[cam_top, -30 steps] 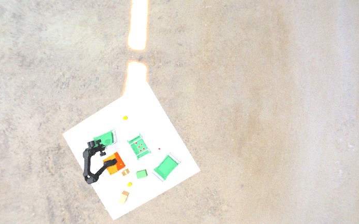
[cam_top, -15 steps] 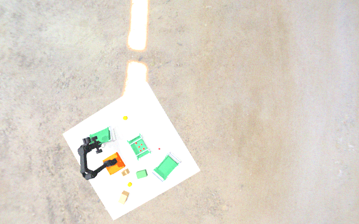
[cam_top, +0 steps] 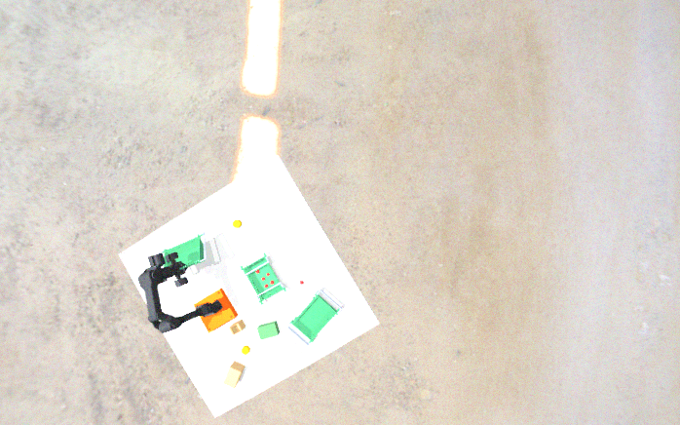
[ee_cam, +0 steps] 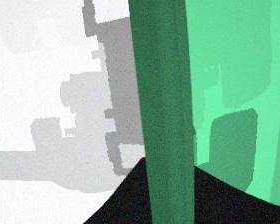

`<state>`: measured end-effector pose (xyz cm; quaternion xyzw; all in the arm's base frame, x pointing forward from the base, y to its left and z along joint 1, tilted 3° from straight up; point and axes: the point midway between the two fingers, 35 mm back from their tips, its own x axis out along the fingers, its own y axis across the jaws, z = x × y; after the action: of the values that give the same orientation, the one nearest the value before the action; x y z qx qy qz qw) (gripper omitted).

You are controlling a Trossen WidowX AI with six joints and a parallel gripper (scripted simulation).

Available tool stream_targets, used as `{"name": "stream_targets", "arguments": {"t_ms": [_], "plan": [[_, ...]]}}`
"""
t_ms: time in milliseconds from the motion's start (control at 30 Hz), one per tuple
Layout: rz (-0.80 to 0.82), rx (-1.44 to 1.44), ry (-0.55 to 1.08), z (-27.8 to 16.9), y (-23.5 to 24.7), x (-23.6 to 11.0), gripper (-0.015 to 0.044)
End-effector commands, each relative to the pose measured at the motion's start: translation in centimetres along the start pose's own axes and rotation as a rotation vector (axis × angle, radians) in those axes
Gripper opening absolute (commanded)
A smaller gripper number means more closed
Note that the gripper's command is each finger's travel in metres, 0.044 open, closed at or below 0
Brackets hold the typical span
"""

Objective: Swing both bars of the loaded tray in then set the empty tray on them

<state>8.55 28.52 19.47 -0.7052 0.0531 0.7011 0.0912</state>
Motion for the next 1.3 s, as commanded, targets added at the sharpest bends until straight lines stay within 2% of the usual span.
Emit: {"name": "stream_targets", "arguments": {"t_ms": [0, 1100, 1267], "plan": [[-0.031, 0.000, 0.005, -0.1, -1.2, -1.5, 0.0000], [-0.032, 0.000, 0.005, -0.2, -2.2, -2.3, 0.0000], [-0.031, 0.044, 0.006, -1.5, -2.0, -2.2, 0.0000]]}}
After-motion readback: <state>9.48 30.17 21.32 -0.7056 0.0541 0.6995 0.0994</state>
